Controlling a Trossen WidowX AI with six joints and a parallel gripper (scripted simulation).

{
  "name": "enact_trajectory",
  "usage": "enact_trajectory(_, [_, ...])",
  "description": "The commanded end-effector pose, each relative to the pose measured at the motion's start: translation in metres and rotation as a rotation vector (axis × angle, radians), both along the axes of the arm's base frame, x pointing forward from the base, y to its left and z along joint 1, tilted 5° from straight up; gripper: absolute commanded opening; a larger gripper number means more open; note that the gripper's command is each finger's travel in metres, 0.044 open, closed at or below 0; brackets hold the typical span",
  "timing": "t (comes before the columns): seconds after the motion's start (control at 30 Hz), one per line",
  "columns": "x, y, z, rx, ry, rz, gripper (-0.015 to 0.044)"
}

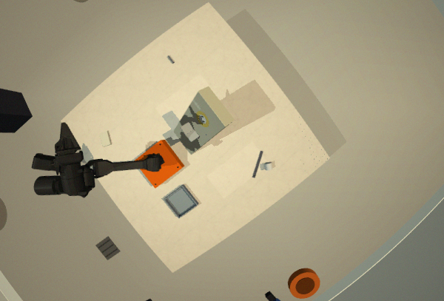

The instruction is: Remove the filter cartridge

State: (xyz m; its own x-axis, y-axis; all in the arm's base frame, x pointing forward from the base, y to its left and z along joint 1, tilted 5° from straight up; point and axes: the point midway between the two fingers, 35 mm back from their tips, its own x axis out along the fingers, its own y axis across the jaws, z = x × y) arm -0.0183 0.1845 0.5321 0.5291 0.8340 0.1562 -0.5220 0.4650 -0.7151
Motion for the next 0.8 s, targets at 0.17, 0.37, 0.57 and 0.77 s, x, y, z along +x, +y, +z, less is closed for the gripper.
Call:
enact_trajectory(0.17, [0.04,-0.041,0.024,0.333,0.165,0.047,0.0243])
enact_trajectory(0.37, [0.116,-0.092,0.022,0.72,0.433,0.009,0.0094])
enact_trajectory(0.57, [0.196,-0.127,-0.026,1.009,0.732,-0.156,0.0094])
enact_trajectory(0.77, [0.257,-0.144,-0.109,1.162,1.019,-0.446,0.0094])
